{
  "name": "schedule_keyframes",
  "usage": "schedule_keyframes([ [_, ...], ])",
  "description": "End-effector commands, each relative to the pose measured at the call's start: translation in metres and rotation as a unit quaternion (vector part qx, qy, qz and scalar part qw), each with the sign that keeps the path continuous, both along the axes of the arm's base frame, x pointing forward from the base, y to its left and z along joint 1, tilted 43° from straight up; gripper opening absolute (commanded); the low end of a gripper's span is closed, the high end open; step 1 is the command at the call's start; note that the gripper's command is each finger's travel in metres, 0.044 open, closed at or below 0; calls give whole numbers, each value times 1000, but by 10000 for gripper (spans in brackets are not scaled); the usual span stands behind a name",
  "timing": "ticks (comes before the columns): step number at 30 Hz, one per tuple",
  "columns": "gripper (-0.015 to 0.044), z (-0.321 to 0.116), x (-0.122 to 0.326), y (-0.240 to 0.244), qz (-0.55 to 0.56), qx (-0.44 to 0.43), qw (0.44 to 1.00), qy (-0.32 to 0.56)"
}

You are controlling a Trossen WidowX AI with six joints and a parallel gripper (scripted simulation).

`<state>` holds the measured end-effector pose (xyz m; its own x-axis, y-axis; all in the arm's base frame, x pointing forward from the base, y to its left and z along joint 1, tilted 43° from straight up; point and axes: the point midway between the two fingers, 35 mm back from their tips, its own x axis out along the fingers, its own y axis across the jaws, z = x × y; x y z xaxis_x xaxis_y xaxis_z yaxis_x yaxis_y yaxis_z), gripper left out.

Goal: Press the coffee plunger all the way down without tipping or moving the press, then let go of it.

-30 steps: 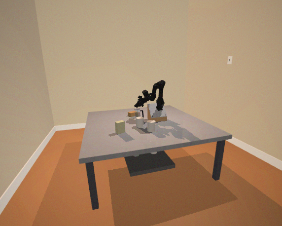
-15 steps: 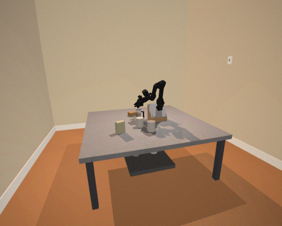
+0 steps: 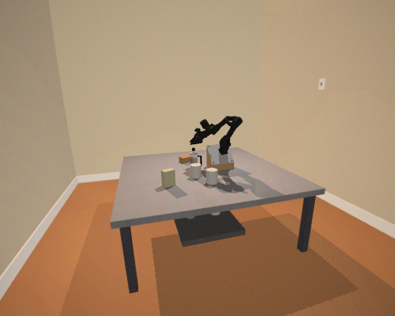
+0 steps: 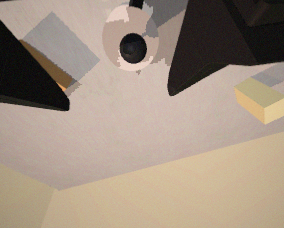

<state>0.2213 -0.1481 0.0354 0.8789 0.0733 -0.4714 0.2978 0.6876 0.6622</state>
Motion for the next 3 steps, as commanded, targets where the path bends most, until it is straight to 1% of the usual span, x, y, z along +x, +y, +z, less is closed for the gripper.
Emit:
schedule_keyframes([
  [1, 440, 38, -18, -2, 10, -3, 1000, -13],
  [3, 440, 38, -18, -2, 10, -3, 1000, -13],
])
